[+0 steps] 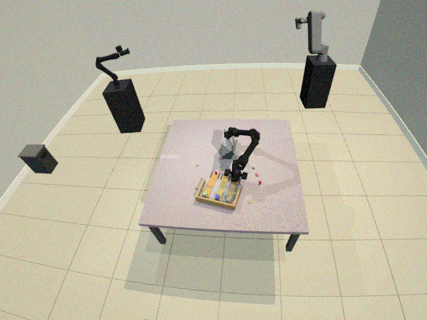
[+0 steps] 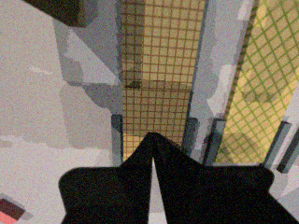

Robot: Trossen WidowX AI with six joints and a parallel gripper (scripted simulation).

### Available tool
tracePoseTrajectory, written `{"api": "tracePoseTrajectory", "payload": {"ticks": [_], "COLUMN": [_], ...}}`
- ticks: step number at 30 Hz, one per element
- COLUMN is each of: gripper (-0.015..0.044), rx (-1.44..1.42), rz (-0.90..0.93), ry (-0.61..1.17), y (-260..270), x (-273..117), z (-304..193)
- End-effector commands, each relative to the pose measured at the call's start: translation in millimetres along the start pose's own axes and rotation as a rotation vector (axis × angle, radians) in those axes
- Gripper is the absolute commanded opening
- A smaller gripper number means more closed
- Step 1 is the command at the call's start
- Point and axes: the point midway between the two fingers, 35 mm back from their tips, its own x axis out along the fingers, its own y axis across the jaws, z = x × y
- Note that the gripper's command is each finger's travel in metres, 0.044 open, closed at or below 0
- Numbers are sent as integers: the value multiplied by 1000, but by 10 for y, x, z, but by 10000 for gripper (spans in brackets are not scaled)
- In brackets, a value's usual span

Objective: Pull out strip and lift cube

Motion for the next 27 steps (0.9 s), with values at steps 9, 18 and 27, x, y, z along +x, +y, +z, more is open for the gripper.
{"api": "tracePoseTrajectory", "payload": {"ticks": [9, 18, 27], "gripper": [0, 0, 0], "rx": [6, 6, 6], "rz": [-5, -5, -5], "ry": [2, 2, 2], "y": [-9, -8, -7], "x": [27, 36, 45], "z": [-4, 0, 5]}}
